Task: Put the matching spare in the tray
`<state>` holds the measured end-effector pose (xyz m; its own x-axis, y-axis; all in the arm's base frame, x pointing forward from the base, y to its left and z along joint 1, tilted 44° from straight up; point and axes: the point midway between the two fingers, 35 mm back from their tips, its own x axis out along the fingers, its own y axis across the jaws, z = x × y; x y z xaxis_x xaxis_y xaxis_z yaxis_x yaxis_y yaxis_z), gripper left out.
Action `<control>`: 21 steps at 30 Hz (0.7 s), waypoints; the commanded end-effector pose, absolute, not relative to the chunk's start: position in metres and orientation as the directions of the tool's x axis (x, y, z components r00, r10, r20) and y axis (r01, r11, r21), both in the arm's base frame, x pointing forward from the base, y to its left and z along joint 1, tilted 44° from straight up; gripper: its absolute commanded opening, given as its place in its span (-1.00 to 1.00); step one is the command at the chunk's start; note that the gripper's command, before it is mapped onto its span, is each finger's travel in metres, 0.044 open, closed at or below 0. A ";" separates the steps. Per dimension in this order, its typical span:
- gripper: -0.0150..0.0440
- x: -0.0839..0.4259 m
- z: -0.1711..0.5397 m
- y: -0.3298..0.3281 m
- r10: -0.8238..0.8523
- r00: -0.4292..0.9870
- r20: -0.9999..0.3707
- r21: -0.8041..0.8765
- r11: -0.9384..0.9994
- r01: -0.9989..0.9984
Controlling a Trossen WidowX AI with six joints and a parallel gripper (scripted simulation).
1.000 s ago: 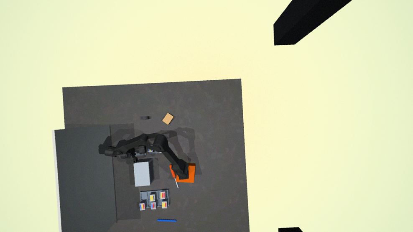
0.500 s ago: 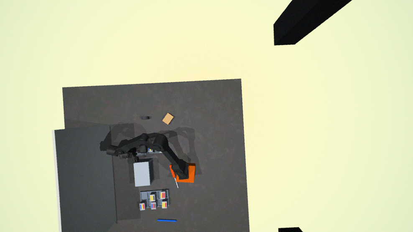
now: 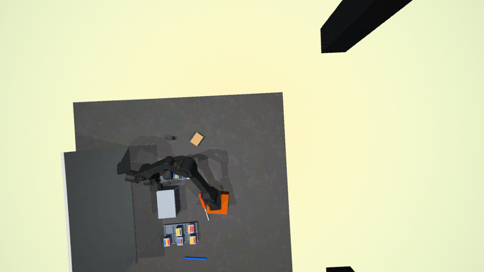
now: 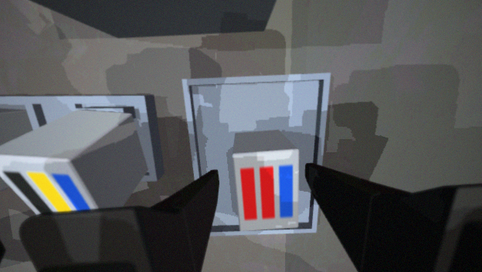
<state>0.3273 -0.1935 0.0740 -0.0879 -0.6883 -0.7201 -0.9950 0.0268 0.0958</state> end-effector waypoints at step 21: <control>1.00 0.339 0.146 -0.120 -0.685 -0.078 -0.724 0.096 0.011 -0.995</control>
